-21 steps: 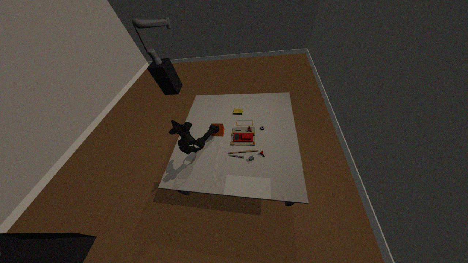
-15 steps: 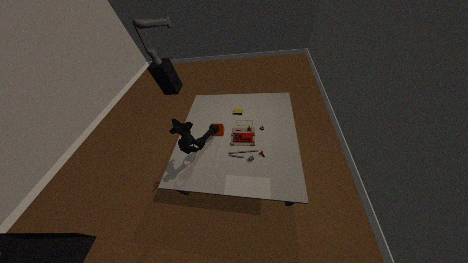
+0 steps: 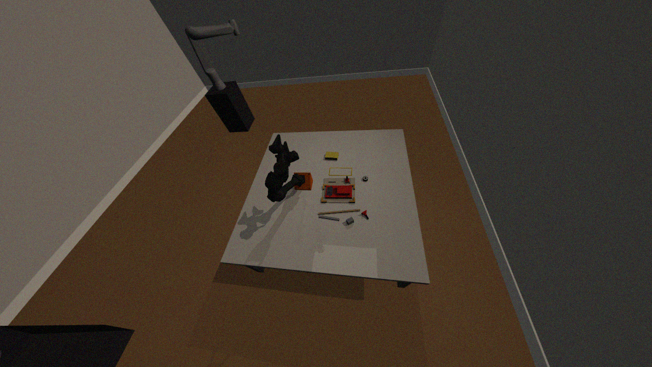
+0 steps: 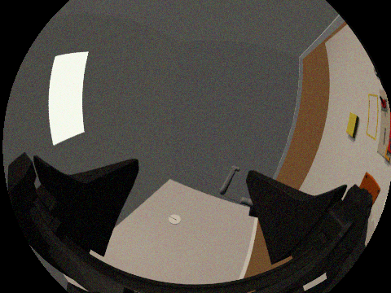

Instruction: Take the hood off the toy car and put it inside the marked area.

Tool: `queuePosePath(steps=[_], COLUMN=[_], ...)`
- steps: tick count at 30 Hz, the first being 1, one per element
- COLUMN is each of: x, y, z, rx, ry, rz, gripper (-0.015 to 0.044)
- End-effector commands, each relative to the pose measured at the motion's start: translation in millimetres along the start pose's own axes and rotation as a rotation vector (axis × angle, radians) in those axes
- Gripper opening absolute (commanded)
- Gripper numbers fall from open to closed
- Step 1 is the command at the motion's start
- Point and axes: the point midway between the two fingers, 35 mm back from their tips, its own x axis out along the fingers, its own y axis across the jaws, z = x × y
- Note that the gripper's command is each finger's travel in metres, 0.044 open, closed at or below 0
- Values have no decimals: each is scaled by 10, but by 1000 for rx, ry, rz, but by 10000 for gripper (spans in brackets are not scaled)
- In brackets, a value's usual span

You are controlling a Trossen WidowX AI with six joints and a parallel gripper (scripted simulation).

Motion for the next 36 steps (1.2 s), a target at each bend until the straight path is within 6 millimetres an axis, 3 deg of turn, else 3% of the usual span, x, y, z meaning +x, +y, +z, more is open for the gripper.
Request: queuePosePath(steps=[1,11,20,27,34,36], x=[217,320,-28,-572,-1261,-1385], y=[-326,-1356,-2529,-3459,-4288,-4414], z=[536,1703,2428,2680,2632,2602], rx=[-2,-14,21,48,78,76], ry=[-141,-403,-508,-441,-175,-97], rz=[-135,-543,-1029,-1467,-1916,-1991], gripper=[440,440,440,440,440,440])
